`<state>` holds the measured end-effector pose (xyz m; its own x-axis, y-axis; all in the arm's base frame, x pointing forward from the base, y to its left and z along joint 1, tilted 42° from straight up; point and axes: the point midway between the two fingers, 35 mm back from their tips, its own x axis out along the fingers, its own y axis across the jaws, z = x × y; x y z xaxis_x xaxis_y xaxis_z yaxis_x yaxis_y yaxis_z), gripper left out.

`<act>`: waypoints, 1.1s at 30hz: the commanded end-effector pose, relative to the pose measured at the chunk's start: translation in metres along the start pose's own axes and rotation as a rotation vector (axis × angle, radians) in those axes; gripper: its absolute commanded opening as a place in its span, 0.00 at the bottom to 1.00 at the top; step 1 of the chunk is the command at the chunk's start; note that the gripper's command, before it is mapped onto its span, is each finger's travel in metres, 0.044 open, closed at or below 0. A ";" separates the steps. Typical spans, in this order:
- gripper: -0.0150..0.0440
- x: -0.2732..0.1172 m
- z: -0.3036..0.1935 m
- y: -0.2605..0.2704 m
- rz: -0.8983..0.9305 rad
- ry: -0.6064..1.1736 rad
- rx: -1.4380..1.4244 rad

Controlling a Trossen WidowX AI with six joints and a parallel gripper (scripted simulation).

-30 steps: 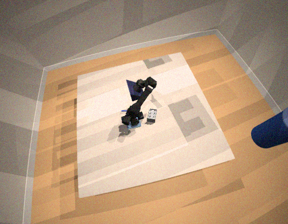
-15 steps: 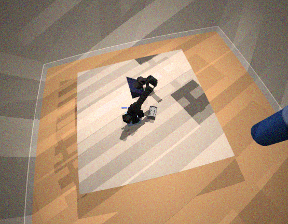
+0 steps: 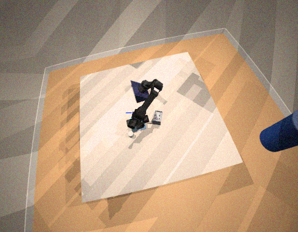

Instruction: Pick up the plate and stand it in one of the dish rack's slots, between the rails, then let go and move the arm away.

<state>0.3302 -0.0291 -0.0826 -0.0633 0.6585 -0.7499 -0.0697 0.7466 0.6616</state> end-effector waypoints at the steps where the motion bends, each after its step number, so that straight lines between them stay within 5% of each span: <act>1: 0.76 0.000 0.000 0.000 0.002 -0.002 0.004; 3: 0.74 0.000 0.000 0.000 0.002 -0.002 0.004; 14: 0.25 -0.041 0.007 -0.004 -0.004 -0.005 0.006; 33: 0.25 -0.122 0.010 -0.006 -0.005 -0.002 0.006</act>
<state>0.3475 -0.1034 -0.0040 -0.0614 0.6576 -0.7509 -0.0609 0.7484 0.6604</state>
